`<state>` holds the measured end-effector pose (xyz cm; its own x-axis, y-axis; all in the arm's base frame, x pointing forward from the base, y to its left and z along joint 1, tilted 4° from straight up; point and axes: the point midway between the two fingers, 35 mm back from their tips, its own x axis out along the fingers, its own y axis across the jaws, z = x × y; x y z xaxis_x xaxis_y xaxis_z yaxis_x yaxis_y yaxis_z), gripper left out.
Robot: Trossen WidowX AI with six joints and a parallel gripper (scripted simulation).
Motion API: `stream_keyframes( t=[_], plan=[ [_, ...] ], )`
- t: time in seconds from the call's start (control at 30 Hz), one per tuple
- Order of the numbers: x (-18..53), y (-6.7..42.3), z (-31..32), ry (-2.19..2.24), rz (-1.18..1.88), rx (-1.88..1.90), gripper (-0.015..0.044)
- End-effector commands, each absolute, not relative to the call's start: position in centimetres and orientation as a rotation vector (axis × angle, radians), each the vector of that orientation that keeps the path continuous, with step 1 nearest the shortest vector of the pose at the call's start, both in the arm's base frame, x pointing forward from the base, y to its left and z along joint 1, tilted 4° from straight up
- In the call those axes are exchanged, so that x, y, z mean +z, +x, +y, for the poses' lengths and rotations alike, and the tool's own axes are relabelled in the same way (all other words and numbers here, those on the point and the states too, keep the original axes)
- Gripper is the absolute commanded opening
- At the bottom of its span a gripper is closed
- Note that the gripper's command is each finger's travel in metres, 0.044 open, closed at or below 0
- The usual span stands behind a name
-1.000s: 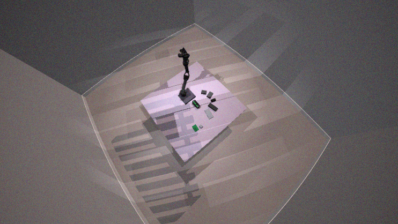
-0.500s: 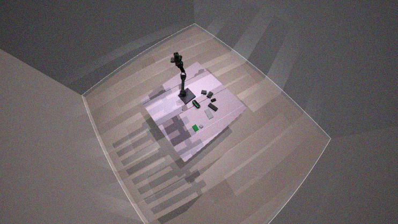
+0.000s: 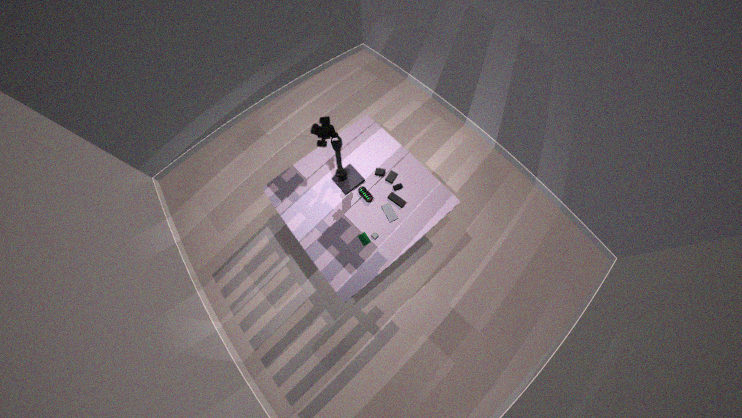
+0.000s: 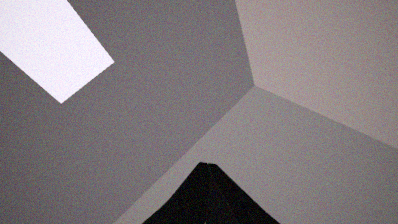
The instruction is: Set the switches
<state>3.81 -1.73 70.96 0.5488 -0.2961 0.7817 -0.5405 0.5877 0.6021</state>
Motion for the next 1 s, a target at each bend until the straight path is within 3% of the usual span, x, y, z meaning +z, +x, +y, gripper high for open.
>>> stream_keyframes(
  t=[0.0,0.53,0.97],
  plan=[
    [69.4,8.2,-4.1,0.888,-0.905,0.036,0.0000],
    [59.3,25.8,-6.9,0.377,-0.324,-0.237,0.0000],
    [45.8,37.0,-1.4,-0.330,0.227,-0.068,0.0000]
  ],
)
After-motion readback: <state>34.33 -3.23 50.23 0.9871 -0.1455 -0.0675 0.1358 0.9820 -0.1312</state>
